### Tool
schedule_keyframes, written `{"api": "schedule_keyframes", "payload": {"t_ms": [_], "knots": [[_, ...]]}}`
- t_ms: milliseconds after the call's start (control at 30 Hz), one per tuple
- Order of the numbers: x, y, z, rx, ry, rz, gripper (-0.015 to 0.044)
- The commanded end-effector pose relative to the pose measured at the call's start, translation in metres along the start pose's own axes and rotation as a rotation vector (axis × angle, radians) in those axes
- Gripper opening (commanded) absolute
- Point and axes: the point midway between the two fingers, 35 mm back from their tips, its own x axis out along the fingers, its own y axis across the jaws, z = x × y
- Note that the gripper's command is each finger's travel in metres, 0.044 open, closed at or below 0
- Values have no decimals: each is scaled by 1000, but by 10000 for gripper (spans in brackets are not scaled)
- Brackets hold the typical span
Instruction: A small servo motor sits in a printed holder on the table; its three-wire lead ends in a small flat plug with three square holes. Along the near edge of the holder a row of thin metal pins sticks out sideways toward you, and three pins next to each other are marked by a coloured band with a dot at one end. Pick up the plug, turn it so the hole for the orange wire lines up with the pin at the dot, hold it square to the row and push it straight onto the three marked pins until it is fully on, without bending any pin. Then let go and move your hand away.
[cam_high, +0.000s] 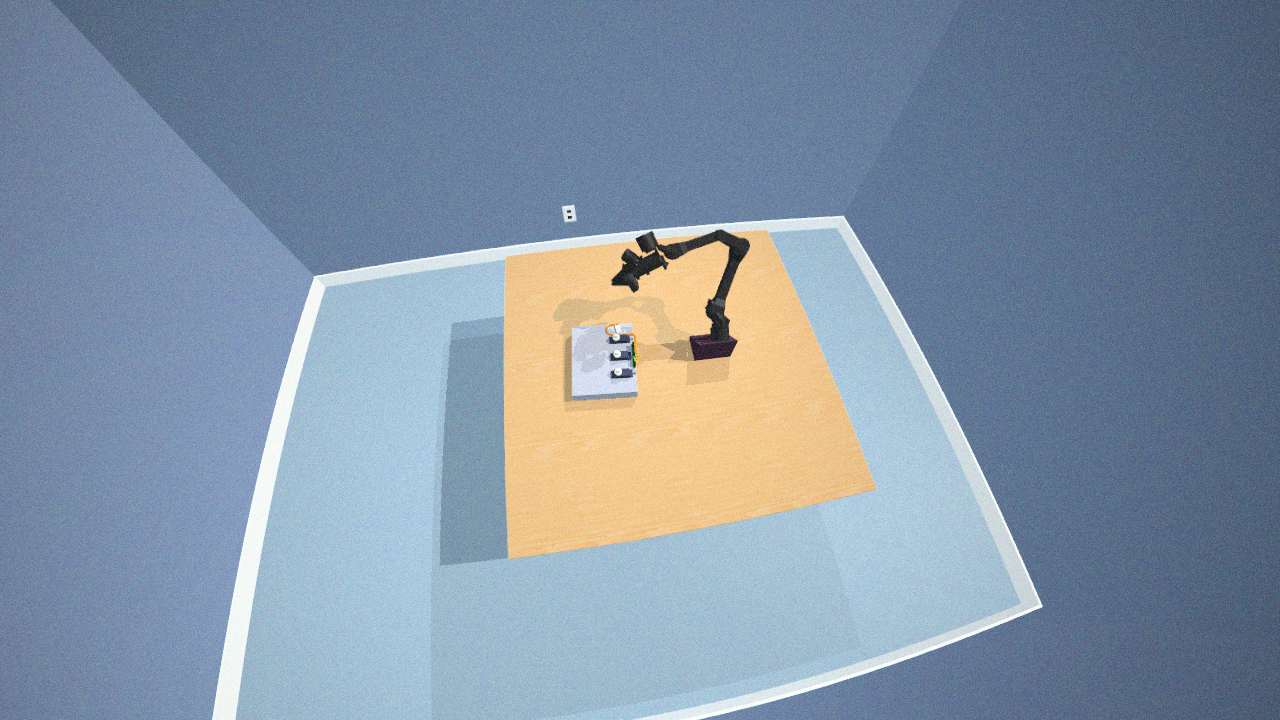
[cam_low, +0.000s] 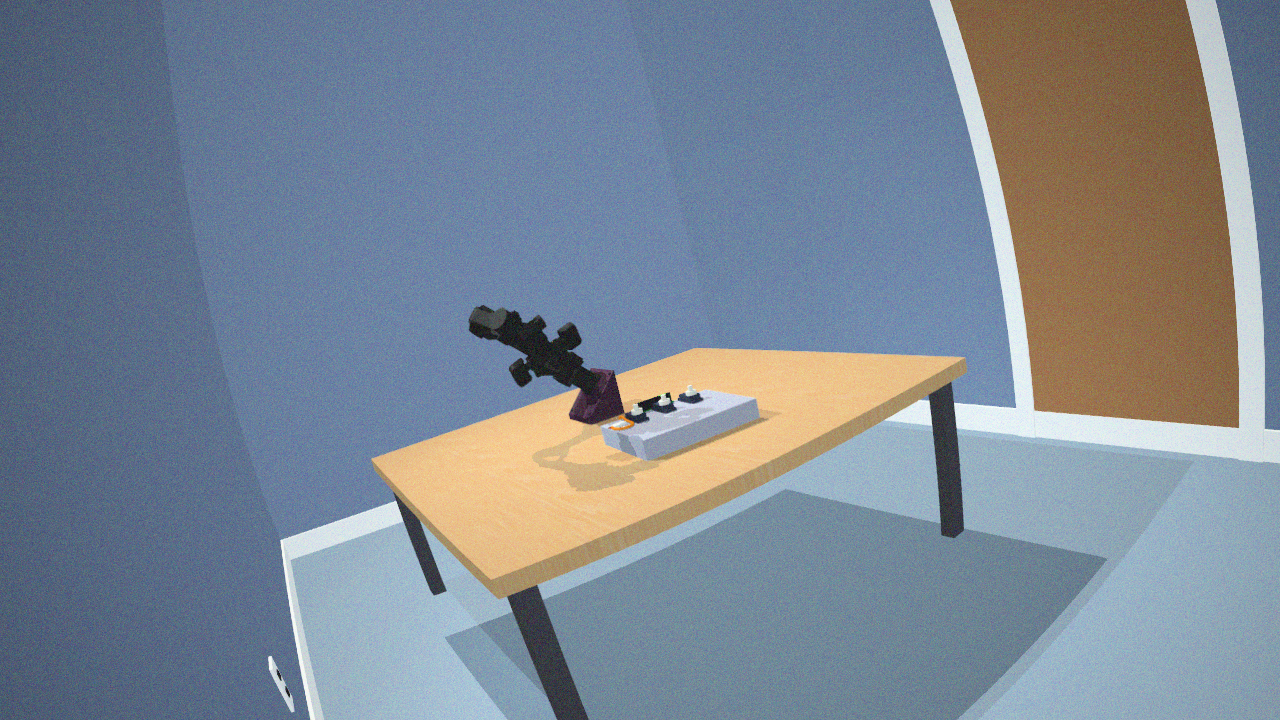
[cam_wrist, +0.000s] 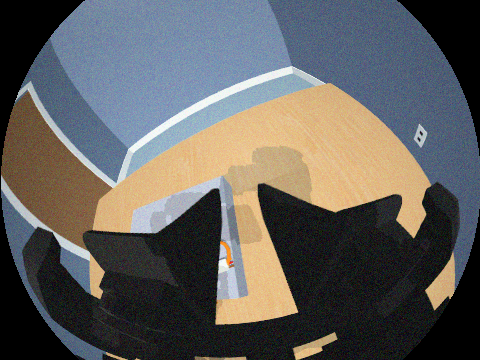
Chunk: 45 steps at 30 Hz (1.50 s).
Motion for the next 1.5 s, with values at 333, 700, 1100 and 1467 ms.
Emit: {"api": "schedule_keyframes", "payload": {"t_ms": [333, 700, 1100, 1467], "knots": [[31, 16, -28, -330, 266, 52, 115], [47, 27, -49, -602, 454, 130, 115], [59, 37, -71, -915, 642, 250, 115], [66, 46, -88, -1212, 798, 394, 115]]}}
